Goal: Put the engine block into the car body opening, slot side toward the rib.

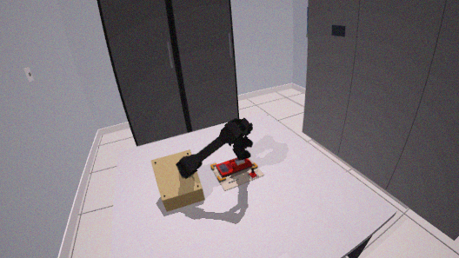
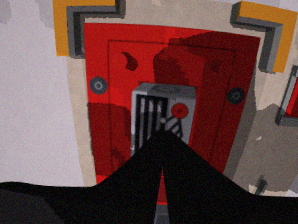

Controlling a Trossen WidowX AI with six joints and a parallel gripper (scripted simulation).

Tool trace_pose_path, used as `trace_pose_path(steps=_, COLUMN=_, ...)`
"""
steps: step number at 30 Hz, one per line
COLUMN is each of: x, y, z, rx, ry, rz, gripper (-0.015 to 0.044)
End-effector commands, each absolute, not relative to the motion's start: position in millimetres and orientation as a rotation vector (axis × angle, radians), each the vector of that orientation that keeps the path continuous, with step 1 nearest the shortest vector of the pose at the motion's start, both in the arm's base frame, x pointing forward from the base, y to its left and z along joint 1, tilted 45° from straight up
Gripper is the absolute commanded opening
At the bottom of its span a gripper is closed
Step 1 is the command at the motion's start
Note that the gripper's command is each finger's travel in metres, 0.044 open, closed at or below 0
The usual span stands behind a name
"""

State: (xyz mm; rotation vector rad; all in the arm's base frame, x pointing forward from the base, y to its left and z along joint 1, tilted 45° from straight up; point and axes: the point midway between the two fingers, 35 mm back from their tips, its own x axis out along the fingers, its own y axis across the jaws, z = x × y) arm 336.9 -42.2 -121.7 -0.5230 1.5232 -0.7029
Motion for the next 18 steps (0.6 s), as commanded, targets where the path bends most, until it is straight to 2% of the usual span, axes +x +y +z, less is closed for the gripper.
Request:
trace_pose_path(steps=1, x=337.0, y=-43.4, z=-122.4, rx=-0.529, ry=1.523, rz=-0.701, gripper=0.0)
trace_pose_path(steps=18, x=337.8, y=-37.0, z=-114.2, rx=-0.529, ry=1.523, rz=-0.701, gripper=0.0)
